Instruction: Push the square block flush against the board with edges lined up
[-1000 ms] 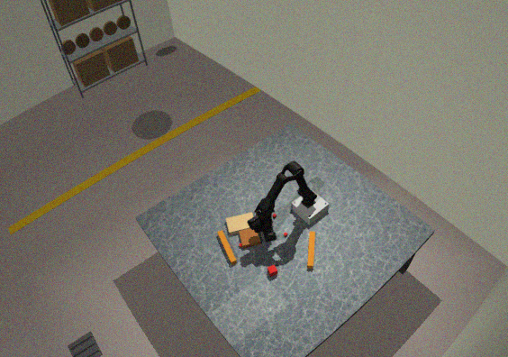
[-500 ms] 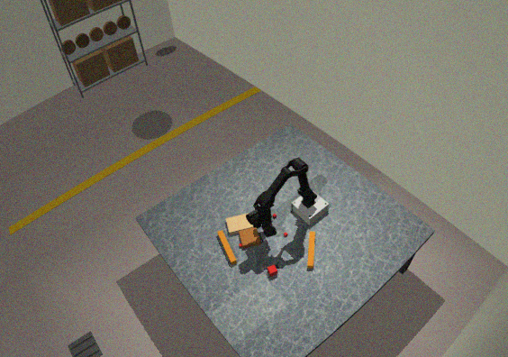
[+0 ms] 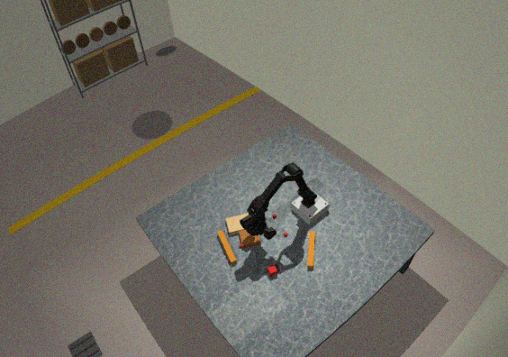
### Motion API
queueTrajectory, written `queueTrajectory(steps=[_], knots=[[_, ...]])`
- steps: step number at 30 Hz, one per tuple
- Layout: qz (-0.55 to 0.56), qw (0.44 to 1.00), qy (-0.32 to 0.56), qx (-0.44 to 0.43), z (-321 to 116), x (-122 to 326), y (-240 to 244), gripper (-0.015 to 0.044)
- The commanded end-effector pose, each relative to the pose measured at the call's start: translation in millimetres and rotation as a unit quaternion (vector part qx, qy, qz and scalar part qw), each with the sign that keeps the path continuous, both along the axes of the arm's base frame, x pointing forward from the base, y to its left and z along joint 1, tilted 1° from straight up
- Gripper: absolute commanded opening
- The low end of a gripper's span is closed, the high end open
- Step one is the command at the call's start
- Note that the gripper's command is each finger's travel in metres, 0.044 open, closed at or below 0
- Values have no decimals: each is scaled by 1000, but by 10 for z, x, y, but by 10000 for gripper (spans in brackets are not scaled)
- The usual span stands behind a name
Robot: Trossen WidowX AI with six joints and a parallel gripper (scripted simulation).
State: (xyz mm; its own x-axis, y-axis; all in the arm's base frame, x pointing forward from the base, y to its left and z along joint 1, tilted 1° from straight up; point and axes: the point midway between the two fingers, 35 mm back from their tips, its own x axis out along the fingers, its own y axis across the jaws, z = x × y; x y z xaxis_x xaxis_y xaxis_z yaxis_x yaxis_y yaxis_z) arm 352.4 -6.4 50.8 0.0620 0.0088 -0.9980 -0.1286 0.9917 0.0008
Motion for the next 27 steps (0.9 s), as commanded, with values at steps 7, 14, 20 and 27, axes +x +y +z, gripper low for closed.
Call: queueTrajectory(steps=[7,14,20,27], knots=[[163,987,1,-11,18,259,52,0],[281,959,1,-17,23,442,95,0],[379,925,0,-23,18,592,136,0],[478,878,0,-28,6,742,181,0]])
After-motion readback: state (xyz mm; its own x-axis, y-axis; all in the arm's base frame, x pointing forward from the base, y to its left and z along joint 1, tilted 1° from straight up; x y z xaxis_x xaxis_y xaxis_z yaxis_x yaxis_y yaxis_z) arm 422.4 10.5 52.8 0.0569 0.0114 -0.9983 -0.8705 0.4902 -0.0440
